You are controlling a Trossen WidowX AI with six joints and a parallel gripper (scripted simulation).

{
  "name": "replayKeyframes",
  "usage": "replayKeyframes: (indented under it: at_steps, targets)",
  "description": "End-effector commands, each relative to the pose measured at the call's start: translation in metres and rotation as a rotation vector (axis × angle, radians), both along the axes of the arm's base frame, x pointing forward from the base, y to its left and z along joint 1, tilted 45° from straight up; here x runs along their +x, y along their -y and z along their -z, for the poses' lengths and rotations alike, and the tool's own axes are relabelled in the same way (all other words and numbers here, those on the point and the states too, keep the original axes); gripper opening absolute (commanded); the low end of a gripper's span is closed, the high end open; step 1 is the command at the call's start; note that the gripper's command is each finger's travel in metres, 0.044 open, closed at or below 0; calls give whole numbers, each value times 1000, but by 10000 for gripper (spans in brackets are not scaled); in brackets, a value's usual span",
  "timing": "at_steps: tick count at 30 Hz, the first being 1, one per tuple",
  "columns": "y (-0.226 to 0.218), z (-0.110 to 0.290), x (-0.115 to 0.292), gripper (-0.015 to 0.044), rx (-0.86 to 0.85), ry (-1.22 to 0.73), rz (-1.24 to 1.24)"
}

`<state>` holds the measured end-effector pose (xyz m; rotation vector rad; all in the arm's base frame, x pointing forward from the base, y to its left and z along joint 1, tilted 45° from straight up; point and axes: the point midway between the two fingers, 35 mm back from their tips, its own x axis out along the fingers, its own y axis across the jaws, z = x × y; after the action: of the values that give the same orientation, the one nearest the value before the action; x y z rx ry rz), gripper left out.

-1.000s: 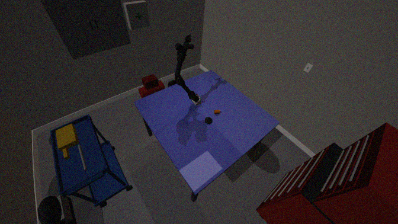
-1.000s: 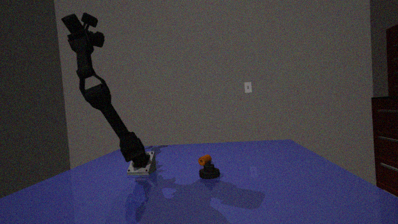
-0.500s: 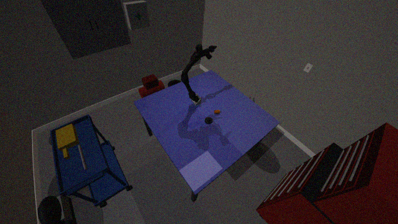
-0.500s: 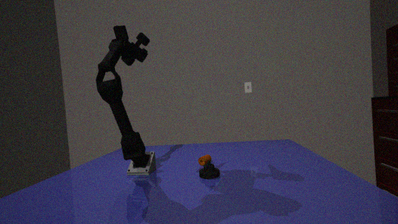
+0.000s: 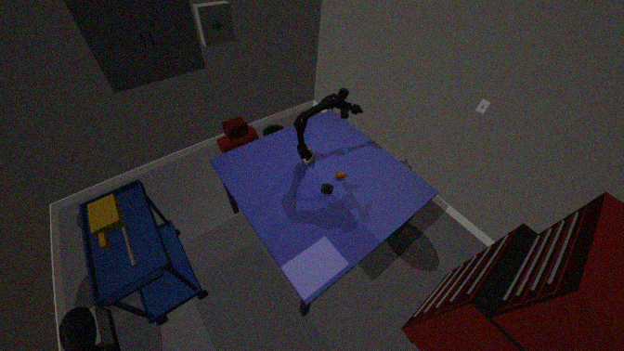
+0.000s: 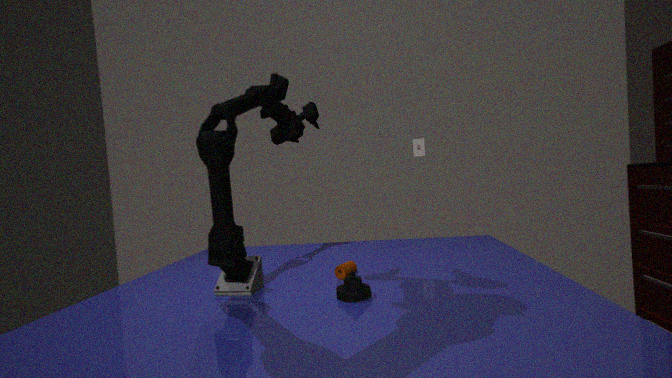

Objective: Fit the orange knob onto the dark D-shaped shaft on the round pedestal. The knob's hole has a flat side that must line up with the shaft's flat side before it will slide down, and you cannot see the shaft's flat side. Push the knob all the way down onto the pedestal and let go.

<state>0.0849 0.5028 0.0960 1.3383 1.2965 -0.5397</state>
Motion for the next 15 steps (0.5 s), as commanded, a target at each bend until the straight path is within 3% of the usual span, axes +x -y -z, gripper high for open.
replayKeyframes:
  at_steps: [1, 8, 15]
  targets:
    - [39, 41, 49, 440, -169, 10, 148]
    - [129, 96, 121, 440, -473, 11, 409]
    - [242, 129, 168, 440, -827, -15, 620]
